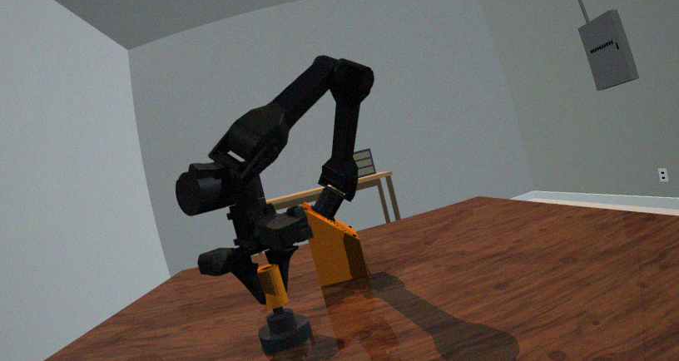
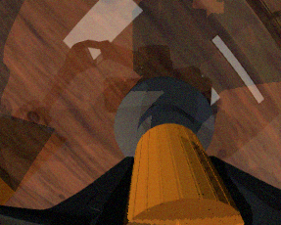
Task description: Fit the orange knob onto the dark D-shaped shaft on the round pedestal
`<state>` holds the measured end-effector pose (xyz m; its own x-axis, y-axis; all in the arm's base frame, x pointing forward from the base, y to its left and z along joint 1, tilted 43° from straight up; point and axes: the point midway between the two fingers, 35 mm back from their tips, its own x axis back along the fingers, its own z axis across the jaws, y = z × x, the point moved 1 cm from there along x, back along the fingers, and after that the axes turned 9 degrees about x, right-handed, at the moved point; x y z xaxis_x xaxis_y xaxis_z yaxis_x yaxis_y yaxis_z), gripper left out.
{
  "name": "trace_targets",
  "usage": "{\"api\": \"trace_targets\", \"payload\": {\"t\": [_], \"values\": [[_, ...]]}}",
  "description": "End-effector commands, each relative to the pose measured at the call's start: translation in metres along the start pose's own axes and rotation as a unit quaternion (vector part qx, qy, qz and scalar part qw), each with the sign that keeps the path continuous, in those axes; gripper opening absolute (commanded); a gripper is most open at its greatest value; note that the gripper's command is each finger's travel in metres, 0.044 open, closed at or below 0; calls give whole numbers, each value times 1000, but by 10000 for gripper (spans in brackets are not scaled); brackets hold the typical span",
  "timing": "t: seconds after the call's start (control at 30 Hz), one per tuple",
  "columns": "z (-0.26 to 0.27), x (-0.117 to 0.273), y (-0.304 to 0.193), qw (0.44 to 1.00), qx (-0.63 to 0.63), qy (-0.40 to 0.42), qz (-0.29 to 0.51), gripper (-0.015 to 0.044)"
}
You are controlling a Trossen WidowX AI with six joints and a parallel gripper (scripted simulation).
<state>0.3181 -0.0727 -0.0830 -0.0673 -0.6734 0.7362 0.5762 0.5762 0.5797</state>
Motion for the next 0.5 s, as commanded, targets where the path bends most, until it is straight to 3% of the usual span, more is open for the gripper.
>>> {"api": "trace_targets", "payload": {"t": [0.0,0.47], "values": [[-1,1,1,1000,5,-1,0,0],[-1,-1,0,1000,5,-1,0,0]]}}
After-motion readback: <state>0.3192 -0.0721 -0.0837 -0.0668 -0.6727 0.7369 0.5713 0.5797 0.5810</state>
